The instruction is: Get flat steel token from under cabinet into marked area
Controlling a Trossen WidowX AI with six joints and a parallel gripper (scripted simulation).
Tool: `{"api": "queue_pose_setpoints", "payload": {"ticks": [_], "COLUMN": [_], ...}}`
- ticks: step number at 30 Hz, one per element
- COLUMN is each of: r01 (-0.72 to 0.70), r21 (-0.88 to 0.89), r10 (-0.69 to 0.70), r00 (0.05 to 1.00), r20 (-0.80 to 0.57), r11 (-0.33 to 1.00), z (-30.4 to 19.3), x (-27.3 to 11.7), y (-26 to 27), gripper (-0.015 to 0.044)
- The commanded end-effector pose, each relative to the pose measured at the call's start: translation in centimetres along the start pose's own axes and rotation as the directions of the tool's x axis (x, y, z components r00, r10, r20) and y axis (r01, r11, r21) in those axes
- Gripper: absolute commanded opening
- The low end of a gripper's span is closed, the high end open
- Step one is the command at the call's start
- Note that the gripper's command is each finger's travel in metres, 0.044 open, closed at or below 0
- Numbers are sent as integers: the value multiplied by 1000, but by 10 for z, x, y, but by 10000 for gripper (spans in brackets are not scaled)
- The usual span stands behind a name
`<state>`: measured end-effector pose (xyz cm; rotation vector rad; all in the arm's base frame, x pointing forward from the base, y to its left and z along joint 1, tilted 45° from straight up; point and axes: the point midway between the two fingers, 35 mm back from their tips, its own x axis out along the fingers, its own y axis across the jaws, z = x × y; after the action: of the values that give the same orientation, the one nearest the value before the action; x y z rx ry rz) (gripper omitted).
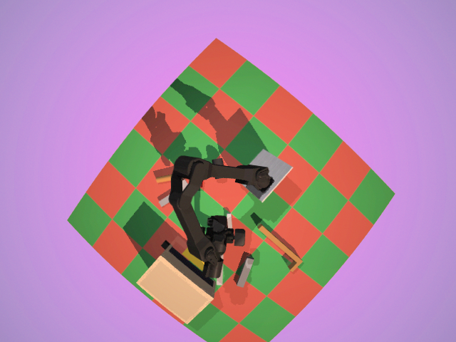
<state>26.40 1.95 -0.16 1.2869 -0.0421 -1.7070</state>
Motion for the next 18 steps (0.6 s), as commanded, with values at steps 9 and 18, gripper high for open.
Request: {"api": "queue_pose_setpoints", "payload": {"ticks": [9, 18], "r01": [3, 2], "r21": [-87, -159], "r10": [-4, -4], "r00": [1000, 1000], "r20": [-14, -14], "r11": [996, 987], "z": [-3, -2], "x": [-3, -3], "y": [0, 0], "gripper": [0, 0]}}
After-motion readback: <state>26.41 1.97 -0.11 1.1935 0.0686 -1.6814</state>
